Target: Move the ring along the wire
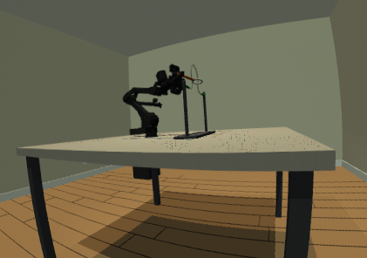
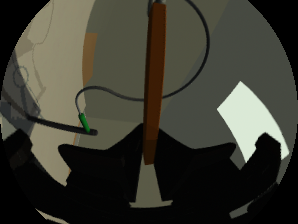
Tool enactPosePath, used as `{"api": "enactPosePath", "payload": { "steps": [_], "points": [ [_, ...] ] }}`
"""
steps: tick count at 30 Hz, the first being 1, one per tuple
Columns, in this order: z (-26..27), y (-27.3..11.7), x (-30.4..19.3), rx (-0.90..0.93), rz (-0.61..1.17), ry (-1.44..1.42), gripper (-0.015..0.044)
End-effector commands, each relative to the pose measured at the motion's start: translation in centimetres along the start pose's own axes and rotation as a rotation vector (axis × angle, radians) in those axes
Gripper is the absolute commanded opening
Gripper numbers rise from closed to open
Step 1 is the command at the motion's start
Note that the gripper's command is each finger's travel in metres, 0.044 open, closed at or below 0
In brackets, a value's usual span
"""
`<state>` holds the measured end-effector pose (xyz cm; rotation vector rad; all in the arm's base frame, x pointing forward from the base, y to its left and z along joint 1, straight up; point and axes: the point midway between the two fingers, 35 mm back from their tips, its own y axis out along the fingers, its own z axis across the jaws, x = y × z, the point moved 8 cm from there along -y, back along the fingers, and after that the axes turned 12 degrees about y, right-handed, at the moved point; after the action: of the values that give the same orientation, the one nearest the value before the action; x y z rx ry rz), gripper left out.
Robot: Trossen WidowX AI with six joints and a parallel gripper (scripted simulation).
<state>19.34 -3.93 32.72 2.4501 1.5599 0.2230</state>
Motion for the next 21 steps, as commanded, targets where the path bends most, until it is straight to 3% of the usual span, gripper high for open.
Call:
{"api": "enactPosePath", "payload": {
  "steps": [1, 21],
  "points": [
    [0.7, -0.1, -0.1, 0.012, -0.002, -0.001, -0.015],
    [3.3, -0.5, -0.4, 0.104, 0.039, 0.153, -0.015]
  ]
}}
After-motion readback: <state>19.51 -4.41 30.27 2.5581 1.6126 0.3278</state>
